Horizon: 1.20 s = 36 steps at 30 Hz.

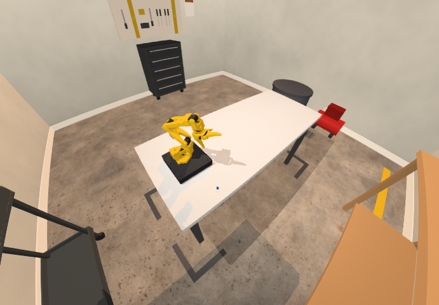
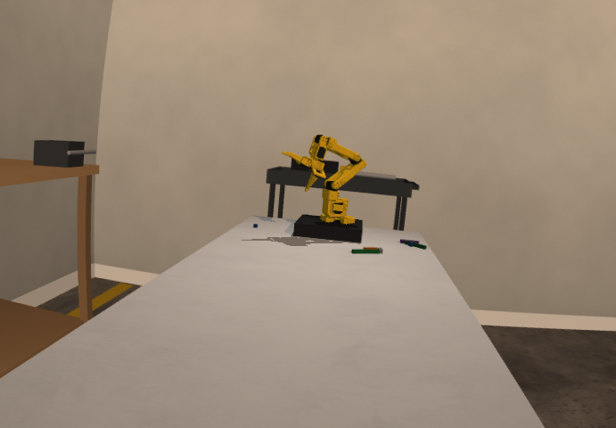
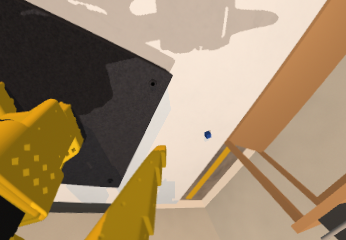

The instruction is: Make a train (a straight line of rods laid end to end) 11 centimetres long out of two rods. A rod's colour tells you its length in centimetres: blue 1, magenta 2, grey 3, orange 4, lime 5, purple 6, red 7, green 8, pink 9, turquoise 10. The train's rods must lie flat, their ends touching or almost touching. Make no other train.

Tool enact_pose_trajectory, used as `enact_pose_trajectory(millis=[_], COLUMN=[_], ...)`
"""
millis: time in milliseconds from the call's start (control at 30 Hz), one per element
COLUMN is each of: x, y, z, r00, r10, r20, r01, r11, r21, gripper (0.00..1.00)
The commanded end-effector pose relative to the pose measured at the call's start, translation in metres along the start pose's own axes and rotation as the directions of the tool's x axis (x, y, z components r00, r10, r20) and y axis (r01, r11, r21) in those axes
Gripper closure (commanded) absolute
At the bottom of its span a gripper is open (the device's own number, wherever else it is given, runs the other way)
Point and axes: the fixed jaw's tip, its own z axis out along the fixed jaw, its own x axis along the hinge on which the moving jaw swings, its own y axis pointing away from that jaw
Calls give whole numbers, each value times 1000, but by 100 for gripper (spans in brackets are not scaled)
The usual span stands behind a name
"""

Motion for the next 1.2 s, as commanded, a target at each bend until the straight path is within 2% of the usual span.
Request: enact_pose_trajectory(millis=[0,300,1167], x=[9,19,20], y=[0,1,-2], z=[2,2,1], r00=[998,990,989], r10=[60,138,143], r20=[-20,-43,-44], r01=[-61,-138,-142], r11=[998,990,990], r21=[-8,-5,11], gripper=[0,0,0])
